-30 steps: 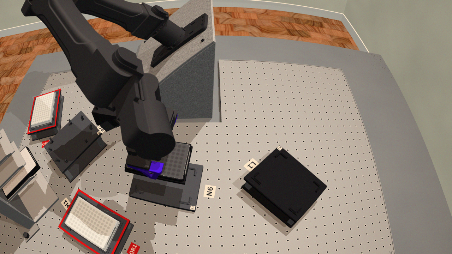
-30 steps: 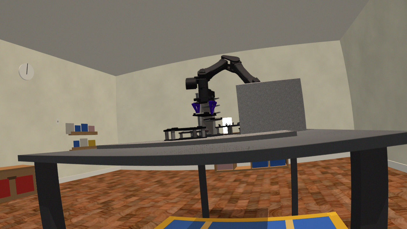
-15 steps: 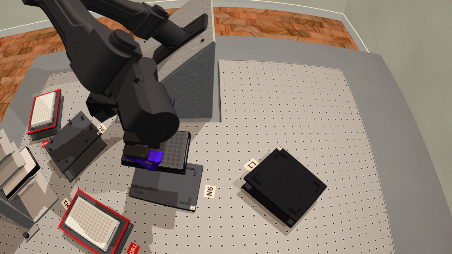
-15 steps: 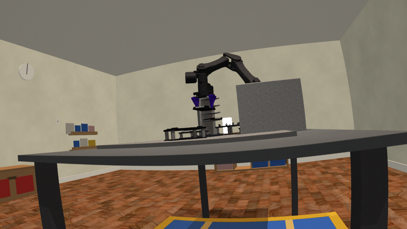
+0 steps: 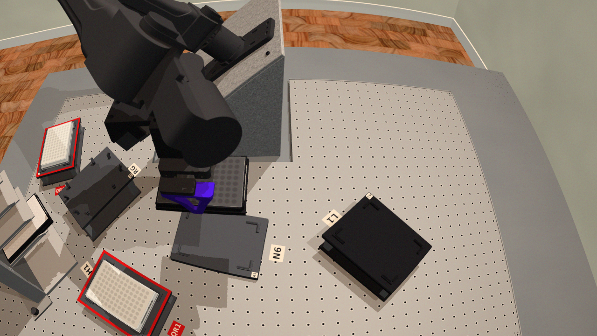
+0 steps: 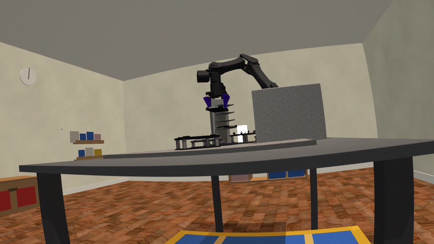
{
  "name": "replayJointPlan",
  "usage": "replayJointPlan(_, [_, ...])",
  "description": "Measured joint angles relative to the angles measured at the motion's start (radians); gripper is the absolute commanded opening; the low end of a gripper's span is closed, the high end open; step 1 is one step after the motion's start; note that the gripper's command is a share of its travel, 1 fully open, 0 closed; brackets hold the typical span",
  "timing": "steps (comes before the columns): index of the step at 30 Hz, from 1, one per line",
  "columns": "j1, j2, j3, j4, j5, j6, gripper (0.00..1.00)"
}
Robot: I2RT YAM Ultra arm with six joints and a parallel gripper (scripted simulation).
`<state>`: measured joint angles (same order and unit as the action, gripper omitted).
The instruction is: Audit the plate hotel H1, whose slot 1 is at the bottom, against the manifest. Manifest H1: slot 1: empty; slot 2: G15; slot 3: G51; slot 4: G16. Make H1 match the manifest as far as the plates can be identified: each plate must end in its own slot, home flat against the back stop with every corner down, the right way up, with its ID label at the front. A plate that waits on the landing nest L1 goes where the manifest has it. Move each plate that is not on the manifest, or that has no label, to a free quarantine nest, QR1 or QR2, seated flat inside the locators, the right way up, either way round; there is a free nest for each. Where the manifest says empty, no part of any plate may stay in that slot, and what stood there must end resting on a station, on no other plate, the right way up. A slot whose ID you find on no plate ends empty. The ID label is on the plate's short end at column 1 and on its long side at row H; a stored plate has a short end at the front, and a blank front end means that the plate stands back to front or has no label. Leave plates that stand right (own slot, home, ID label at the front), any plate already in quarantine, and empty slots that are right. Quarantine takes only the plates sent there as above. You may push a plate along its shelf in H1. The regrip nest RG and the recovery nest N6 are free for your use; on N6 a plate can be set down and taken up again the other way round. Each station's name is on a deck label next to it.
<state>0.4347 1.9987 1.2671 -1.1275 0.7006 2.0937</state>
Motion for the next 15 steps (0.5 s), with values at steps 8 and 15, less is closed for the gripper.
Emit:
replayJointPlan(8, [0.017,-0.001,0.02,-0.051,-0.003,0.0,0.86])
replayJointPlan(15, [0.017,-0.001,0.02,-0.061,-0.003,0.0,0.86])
